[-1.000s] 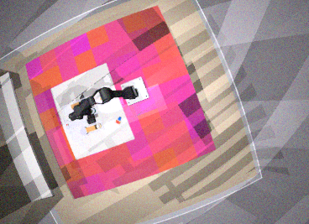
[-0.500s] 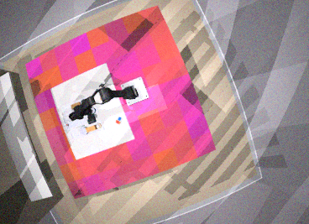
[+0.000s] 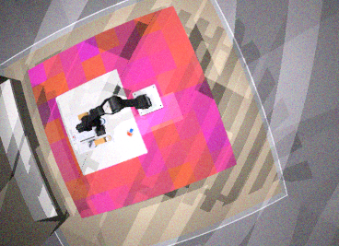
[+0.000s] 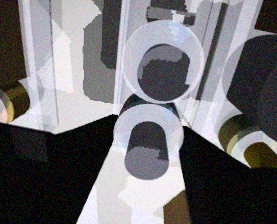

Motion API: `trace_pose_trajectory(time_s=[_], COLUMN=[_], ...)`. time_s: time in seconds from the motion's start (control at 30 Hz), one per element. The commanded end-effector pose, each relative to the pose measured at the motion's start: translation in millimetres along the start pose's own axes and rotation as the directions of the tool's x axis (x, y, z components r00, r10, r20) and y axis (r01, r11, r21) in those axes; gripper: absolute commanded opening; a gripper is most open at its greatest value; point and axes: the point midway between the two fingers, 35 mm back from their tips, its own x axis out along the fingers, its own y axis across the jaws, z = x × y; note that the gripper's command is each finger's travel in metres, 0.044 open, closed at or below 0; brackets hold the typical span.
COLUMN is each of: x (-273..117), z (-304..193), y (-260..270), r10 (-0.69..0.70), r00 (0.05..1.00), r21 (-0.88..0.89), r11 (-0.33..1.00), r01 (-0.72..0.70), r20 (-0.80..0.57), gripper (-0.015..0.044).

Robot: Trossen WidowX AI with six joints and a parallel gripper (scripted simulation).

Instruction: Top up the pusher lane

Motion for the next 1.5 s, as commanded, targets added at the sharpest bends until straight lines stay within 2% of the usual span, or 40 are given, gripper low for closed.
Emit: trace_pose_trajectory(time_s=[0.0,1.47], x=[-0.3,3.9], z=[6.1,-0.7], y=[-0.5,-0.5], r10=[-0.001,-0.001], r00=[1.000,1.000], r21=[-0.005,-0.005], r11=[1.000,1.000], r01=[0.001,0.001], r20=[0.026,0.025], gripper=[0.0000,0.0000])
